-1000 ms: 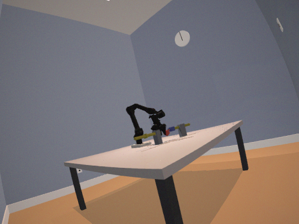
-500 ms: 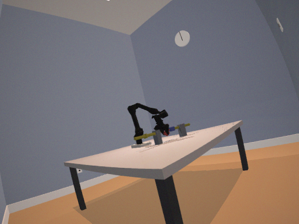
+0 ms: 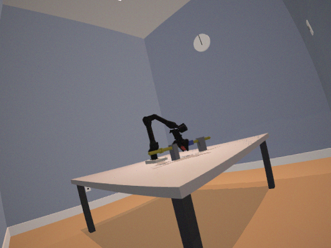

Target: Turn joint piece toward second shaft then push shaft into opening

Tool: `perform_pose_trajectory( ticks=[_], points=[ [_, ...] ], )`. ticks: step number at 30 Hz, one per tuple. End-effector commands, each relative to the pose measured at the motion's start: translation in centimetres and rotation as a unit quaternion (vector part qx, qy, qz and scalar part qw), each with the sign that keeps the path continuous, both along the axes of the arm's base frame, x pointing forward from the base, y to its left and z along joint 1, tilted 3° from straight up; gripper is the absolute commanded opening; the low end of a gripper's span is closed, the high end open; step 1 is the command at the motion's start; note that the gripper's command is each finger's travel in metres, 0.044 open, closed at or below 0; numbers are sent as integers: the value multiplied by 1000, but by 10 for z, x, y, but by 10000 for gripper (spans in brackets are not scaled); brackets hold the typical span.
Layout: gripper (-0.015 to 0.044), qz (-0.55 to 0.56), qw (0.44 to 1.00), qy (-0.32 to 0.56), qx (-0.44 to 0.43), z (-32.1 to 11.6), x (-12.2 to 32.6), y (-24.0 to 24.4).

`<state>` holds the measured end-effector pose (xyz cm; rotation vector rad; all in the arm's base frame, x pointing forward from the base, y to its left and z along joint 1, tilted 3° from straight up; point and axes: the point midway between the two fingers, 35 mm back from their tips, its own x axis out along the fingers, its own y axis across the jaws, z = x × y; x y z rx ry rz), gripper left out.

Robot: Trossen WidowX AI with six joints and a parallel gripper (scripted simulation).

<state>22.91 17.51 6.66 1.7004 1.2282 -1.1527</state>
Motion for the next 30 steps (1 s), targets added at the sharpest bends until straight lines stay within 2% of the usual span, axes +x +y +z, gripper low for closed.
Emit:
perform_pose_trajectory(
  ticks=[1,2,12,30],
  points=[
    [440,-3,1000,5,-6,-10,-1,-1],
    [440,-3,1000,5,-6,-10,-1,-1],
    [182,-3,1000,5,-6,-10,-1,-1],
    [182,-3,1000,5,-6,-10,-1,-1]
  ],
)
